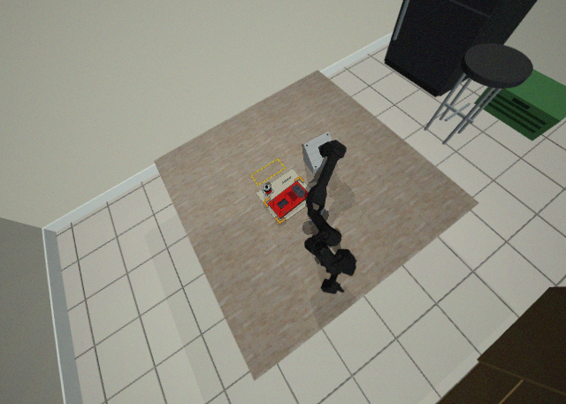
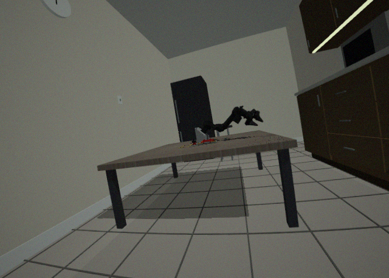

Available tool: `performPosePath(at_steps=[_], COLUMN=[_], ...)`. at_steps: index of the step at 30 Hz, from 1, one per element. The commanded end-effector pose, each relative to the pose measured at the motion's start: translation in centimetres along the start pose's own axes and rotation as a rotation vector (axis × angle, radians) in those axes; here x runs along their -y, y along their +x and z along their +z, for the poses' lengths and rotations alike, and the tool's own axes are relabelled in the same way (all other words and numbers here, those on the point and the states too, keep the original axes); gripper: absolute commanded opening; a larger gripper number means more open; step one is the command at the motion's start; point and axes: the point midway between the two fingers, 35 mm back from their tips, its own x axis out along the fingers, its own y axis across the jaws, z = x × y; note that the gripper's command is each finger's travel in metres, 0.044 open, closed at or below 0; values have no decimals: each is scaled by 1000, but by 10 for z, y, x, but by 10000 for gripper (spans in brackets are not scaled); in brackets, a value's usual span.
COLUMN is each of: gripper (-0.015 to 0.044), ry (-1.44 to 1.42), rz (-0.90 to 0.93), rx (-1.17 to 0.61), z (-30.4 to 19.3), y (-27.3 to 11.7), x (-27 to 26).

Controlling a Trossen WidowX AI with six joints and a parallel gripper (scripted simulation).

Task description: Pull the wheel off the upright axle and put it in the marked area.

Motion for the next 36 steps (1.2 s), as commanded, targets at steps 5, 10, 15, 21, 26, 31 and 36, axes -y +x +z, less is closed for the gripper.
performPosePath(at_steps=[5,10,15,21,26,31,36], gripper=[300,300,300,300,300,300,300], ry=[-134,-314,-471,-641,-747,-823,-930], rz=[-30,-78,-133,-217,-305,-371,-474], rx=[52,135,212,315,406,475,559], z=[35,88,139,202,253,289,332], y=[4,8,11,6,-5,-17,-38], x=[-2,-8,-16,-29,-40,-50,-64])
